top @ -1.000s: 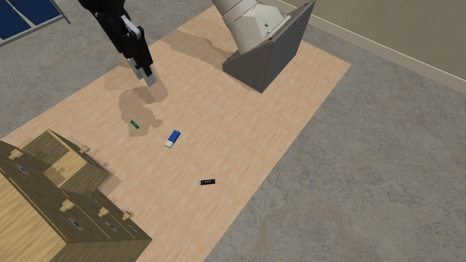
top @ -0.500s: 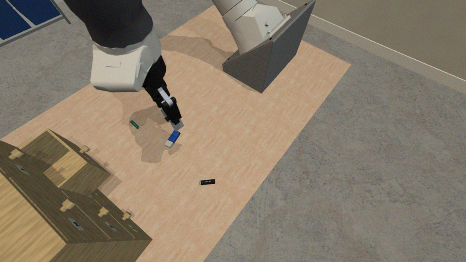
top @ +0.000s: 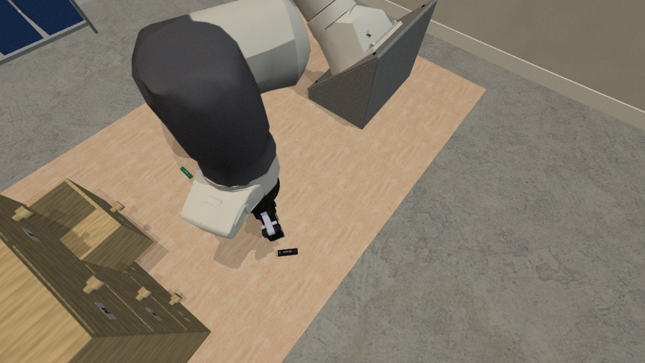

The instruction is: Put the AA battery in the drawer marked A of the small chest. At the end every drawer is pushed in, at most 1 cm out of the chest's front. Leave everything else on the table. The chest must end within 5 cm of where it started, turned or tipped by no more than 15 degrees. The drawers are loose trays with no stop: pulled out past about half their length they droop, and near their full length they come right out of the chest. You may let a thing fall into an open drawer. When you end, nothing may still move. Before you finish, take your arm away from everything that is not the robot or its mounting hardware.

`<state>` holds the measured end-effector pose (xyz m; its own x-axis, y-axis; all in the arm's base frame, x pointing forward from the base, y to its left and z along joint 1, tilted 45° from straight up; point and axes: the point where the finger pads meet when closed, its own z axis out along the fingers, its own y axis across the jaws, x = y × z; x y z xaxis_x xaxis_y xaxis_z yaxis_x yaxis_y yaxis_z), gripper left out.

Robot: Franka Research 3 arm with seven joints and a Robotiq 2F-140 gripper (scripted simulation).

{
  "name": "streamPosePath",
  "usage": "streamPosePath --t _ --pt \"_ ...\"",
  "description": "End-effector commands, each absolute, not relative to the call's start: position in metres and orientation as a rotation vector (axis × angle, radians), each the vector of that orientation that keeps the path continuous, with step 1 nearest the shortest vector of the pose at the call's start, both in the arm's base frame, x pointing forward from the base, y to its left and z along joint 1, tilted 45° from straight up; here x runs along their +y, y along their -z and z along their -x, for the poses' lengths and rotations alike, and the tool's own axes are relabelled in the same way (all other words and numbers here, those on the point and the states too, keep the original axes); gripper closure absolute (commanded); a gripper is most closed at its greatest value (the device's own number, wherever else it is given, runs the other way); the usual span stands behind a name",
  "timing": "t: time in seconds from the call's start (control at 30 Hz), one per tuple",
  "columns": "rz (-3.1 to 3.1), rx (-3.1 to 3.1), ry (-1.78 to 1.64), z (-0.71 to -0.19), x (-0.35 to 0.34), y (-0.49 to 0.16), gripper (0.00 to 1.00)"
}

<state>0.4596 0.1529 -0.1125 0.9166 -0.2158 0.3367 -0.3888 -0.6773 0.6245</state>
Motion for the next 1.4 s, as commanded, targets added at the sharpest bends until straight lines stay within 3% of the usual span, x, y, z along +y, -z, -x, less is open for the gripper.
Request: streamPosePath --t 0.0,1.37 --pt "-2.284 -0.724 -0.458 -0.466 0.162 0.133 0.80" --pt "-2.275 -0.762 -0.474 -0.469 0.165 0.146 0.83"
